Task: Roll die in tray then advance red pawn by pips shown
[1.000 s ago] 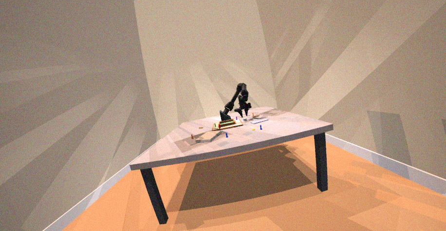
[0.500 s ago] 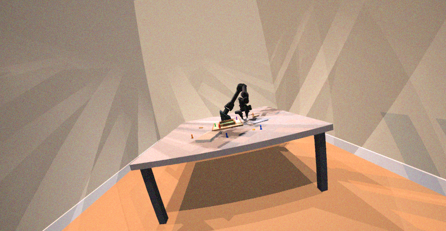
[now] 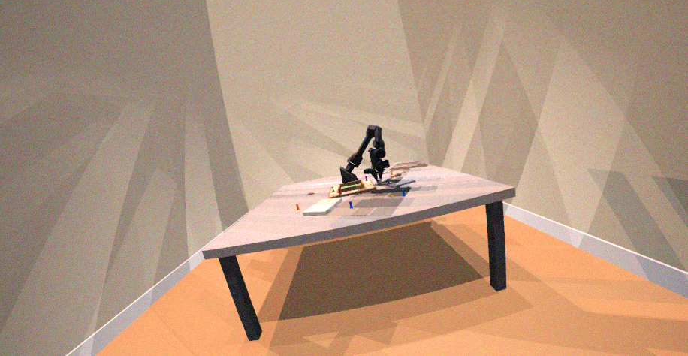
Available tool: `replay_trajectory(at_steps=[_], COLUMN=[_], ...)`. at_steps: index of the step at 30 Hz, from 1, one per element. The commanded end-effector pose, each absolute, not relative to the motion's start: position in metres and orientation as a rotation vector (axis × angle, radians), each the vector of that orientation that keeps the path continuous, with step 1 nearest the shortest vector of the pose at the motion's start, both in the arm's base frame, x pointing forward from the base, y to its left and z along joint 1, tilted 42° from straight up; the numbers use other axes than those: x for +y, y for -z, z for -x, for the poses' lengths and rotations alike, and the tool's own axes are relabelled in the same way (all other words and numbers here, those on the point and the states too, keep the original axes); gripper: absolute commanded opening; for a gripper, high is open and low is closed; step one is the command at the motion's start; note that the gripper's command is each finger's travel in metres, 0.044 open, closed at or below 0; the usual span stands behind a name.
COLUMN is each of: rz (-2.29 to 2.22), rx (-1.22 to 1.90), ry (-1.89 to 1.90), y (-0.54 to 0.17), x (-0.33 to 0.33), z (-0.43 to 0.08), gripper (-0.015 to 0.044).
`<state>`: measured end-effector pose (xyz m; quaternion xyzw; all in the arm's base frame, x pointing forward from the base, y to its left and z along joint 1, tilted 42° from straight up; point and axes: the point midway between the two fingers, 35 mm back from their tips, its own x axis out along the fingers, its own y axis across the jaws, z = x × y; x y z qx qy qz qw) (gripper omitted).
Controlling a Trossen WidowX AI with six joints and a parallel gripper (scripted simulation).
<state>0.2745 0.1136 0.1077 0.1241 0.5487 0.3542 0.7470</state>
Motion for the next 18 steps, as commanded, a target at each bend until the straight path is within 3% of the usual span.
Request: replay_trajectory(at_steps=[1,4,7,18], rz=[-0.272,-0.272,-0.271,-0.26], rx=[1.203,1.203,1.204,1.211], ry=[-0.769,-0.769,-0.768,-0.761], y=[-0.107,-0.107,-0.109,-0.151], x=[0.113,0.113,0.111,0.068], z=[-0.275,-0.275,-0.275,-0.275], gripper=[0.0091,0.0071,0.0,0.0])
